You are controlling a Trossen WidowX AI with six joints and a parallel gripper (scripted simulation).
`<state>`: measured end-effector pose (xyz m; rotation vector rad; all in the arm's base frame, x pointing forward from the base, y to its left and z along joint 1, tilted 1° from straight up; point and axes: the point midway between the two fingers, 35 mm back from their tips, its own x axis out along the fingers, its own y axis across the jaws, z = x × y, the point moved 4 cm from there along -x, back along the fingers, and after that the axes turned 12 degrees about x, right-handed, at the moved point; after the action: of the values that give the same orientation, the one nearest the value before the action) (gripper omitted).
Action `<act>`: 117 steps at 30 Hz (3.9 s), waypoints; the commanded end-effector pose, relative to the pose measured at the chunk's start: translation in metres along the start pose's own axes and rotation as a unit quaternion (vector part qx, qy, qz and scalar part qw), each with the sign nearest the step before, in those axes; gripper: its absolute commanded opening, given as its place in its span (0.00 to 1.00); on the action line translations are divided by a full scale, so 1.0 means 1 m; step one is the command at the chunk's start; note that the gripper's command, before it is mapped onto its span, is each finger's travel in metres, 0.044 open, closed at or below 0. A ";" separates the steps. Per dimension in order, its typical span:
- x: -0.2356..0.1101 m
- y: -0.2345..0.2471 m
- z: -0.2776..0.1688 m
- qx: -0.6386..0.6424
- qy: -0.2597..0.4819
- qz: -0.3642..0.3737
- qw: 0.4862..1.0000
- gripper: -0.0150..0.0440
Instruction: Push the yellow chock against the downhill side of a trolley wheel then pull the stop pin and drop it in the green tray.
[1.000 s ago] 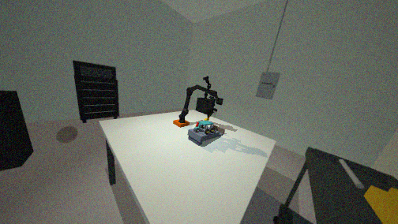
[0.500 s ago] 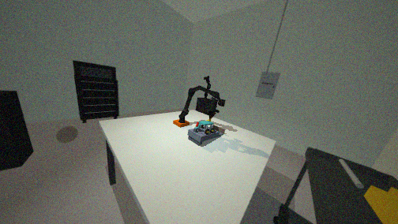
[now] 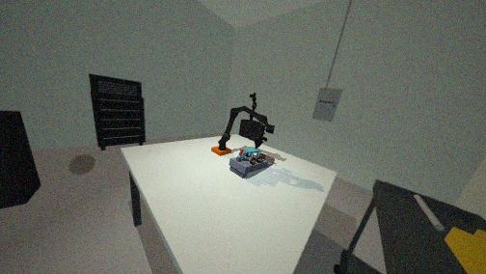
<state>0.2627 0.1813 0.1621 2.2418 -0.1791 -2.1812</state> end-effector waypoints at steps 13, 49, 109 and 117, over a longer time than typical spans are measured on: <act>0.035 0.002 0.000 -0.002 -0.001 0.003 1.000 0.25; 0.032 0.031 -0.008 -0.002 0.000 0.005 1.000 0.25; -0.037 0.060 -0.034 0.189 0.052 0.005 0.981 0.58; -0.043 0.122 -0.064 0.445 0.067 0.029 0.893 0.58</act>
<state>0.3061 0.0871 0.2119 2.6247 -1.1047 -2.1832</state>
